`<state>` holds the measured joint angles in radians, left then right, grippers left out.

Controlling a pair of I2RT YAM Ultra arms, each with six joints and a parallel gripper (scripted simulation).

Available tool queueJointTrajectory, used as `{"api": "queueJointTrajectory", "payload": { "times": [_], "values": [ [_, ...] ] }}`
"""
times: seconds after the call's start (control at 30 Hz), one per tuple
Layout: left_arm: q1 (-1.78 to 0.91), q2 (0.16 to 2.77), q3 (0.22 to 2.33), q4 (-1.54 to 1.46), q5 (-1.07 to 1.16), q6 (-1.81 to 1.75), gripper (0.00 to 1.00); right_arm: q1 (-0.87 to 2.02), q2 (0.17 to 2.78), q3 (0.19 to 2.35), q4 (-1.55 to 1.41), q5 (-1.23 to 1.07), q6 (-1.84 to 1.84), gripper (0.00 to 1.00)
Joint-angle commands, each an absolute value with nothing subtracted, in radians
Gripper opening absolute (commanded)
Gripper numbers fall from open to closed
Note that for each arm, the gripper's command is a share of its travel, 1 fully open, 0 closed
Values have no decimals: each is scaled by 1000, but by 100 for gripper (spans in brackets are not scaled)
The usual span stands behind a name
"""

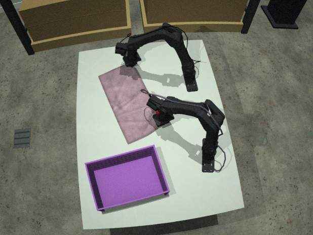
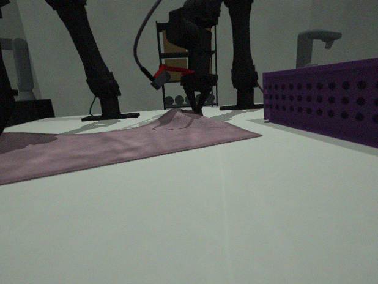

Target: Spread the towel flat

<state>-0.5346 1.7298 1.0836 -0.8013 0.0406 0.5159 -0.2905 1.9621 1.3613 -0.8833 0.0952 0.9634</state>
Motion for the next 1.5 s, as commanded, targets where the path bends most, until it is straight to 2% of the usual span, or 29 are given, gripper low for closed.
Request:
{"api": "queueJointTrajectory", "payload": {
  "times": [0.0, 0.53, 0.57, 1.1, 1.47],
  "values": [
    [-520, 1745, 1114, -774, 53, 528, 0, -289, 1918, 1353, -881, 108, 956, 0],
    [-487, 1731, 1122, -801, 54, 547, 0, -298, 1862, 1329, -865, 112, 919, 0],
    [-461, 1750, 1154, -818, 65, 563, 0, -313, 1844, 1276, -856, 114, 905, 0],
    [-396, 1768, 1233, -850, 81, 598, 0, -319, 1725, 1202, -849, 120, 837, 0],
    [-308, 1820, 1357, -889, 98, 610, 0, -340, 1570, 1066, -874, 127, 759, 0]
  ]
}}
